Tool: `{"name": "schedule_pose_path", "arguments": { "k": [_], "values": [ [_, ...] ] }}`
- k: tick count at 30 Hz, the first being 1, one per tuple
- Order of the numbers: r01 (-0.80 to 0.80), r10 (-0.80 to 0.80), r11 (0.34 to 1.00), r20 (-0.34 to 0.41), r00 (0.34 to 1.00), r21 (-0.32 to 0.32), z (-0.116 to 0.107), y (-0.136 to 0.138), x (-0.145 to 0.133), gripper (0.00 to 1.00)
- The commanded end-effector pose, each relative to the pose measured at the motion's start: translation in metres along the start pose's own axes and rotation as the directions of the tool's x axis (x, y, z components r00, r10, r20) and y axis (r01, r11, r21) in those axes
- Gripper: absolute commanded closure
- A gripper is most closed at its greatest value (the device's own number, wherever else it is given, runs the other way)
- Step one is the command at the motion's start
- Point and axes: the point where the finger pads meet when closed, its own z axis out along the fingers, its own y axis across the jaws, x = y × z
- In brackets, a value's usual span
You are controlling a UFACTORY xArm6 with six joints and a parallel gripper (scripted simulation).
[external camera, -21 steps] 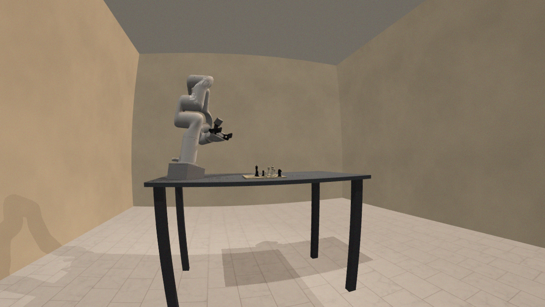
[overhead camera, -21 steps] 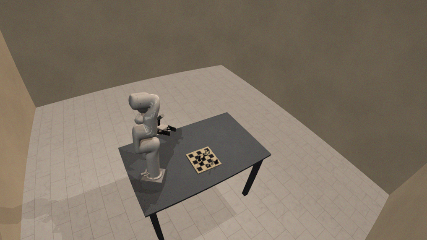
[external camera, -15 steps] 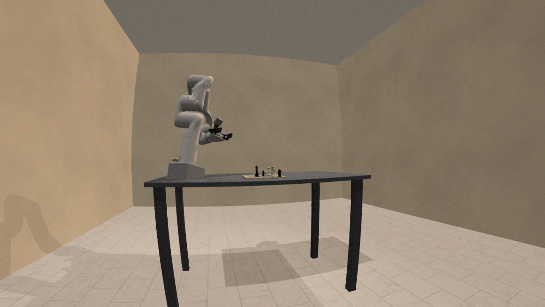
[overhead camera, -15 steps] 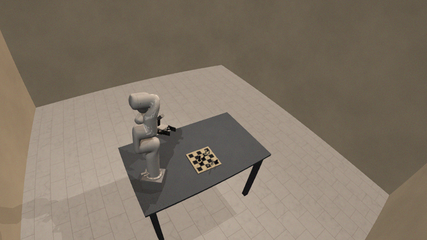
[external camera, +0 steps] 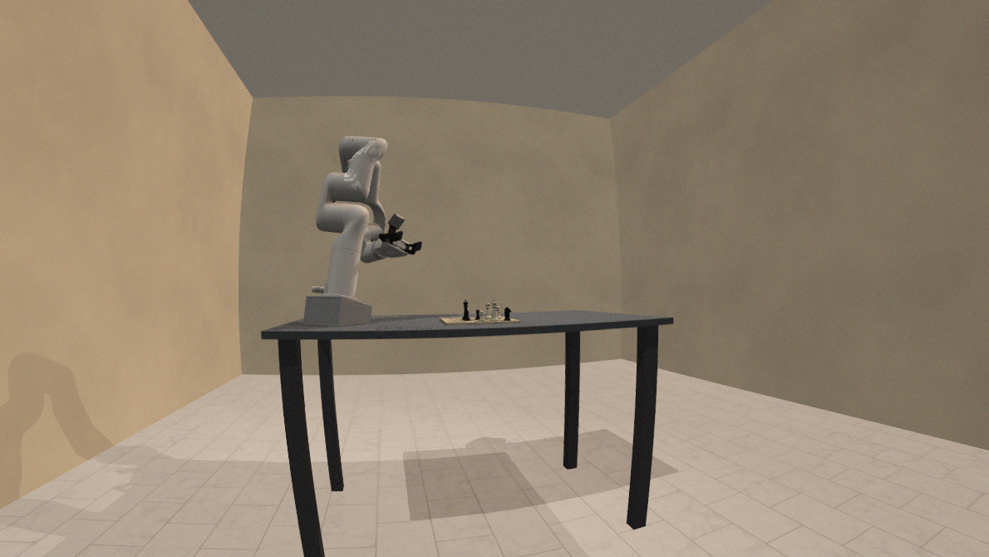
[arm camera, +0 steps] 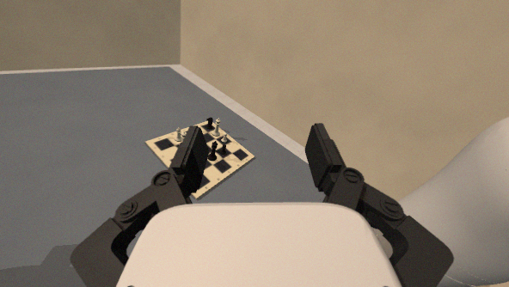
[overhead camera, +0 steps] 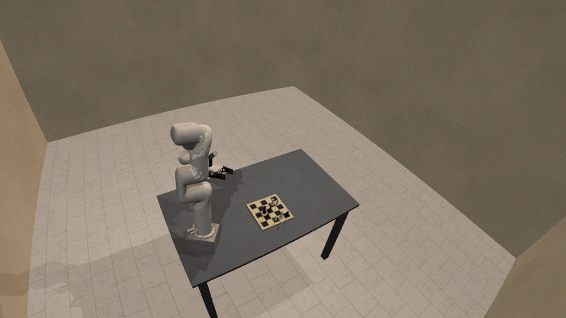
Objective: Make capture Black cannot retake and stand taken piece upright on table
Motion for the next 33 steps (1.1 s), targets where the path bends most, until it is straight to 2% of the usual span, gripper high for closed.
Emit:
{"name": "schedule_pose_path", "arguments": {
  "k": [1, 4, 5, 6, 8, 9, 10, 11, 13, 14, 16, 17, 19, 20, 22, 23, 25, 26, 30, 32, 33],
  "values": [
    [-0.012, 0.013, 0.999, 0.025, 1.0, -0.035, -0.005, -0.012, -0.002, 0.0],
    [-0.036, 0.046, 0.992, 0.08, 0.996, -0.122, -0.012, -0.043, -0.012, 0.0],
    [-0.036, 0.046, 0.992, 0.08, 0.996, -0.122, -0.012, -0.043, -0.012, 0.0],
    [-0.046, 0.064, 0.986, 0.103, 0.993, -0.162, -0.013, -0.058, -0.017, 0.0],
    [-0.046, 0.064, 0.986, 0.103, 0.993, -0.162, -0.013, -0.058, -0.017, 0.0],
    [-0.058, 0.086, 0.977, 0.126, 0.988, -0.207, -0.012, -0.075, -0.024, 0.0],
    [-0.058, 0.086, 0.977, 0.126, 0.988, -0.207, -0.012, -0.075, -0.024, 0.0],
    [-0.071, 0.111, 0.965, 0.149, 0.983, -0.254, -0.01, -0.094, -0.032, 0.0],
    [-0.071, 0.111, 0.965, 0.149, 0.983, -0.254, -0.01, -0.094, -0.032, 0.0],
    [-0.083, 0.14, 0.949, 0.17, 0.975, -0.303, -0.005, -0.114, -0.042, 0.0],
    [-0.083, 0.14, 0.949, 0.17, 0.975, -0.303, -0.005, -0.114, -0.042, 0.0],
    [-0.096, 0.171, 0.931, 0.188, 0.967, -0.352, 0.002, -0.134, -0.053, 0.0],
    [-0.096, 0.171, 0.931, 0.188, 0.967, -0.352, 0.002, -0.134, -0.053, 0.0],
    [-0.108, 0.203, 0.91, 0.203, 0.958, -0.4, 0.011, -0.153, -0.065, 0.0],
    [-0.108, 0.203, 0.91, 0.203, 0.958, -0.4, 0.011, -0.153, -0.065, 0.0],
    [-0.12, 0.236, 0.887, 0.214, 0.948, -0.446, 0.022, -0.171, -0.077, 0.0],
    [-0.12, 0.236, 0.887, 0.214, 0.948, -0.446, 0.022, -0.171, -0.077, 0.0],
    [-0.131, 0.267, 0.863, 0.222, 0.938, -0.488, 0.034, -0.187, -0.089, 0.0],
    [-0.131, 0.267, 0.863, 0.222, 0.938, -0.488, 0.034, -0.187, -0.089, 0.0],
    [-0.148, 0.323, 0.817, 0.229, 0.918, -0.557, 0.058, -0.211, -0.112, 0.0],
    [-0.148, 0.323, 0.817, 0.229, 0.918, -0.557, 0.058, -0.211, -0.112, 0.0]
  ]
}}
